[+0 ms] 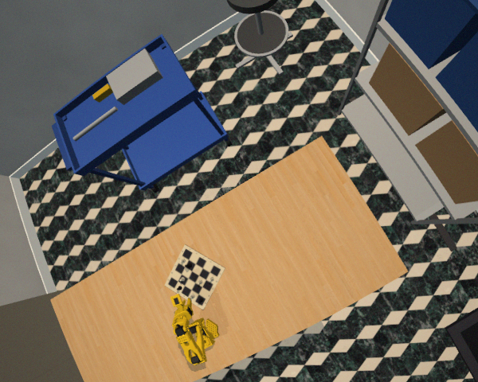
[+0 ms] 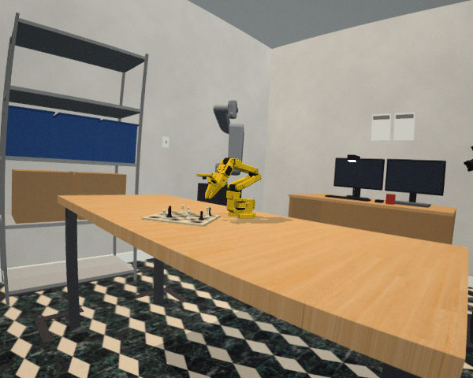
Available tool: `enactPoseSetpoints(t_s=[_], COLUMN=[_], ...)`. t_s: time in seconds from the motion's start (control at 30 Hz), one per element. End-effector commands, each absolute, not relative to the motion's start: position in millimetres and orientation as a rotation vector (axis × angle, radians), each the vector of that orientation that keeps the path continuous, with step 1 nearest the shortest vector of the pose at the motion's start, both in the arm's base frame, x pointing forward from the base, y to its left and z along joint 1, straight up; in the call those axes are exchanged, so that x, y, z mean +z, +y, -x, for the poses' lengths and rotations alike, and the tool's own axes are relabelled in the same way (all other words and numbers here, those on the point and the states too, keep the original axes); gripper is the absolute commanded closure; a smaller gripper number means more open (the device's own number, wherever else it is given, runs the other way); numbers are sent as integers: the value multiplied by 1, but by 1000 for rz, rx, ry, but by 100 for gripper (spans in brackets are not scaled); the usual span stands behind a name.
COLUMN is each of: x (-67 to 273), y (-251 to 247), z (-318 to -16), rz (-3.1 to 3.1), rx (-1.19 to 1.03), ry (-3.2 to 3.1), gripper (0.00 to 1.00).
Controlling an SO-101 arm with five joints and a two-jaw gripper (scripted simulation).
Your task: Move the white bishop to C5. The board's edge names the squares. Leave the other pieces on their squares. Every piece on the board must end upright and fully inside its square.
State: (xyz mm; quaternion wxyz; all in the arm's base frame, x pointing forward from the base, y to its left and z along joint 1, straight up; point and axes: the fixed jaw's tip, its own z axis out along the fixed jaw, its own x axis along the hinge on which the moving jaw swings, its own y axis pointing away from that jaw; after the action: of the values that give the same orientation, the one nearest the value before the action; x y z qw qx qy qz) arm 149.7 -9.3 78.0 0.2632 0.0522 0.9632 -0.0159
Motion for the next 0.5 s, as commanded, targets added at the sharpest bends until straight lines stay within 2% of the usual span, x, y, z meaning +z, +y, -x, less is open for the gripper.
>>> enactPoseSetpoints(t_s=[0.0,0.47], x=[74,72], y=[-7,-7], z=[-149,-148], rz=[-135,-132], rx=[-36,-35], ry=[2599,2599], gripper=[90,90])
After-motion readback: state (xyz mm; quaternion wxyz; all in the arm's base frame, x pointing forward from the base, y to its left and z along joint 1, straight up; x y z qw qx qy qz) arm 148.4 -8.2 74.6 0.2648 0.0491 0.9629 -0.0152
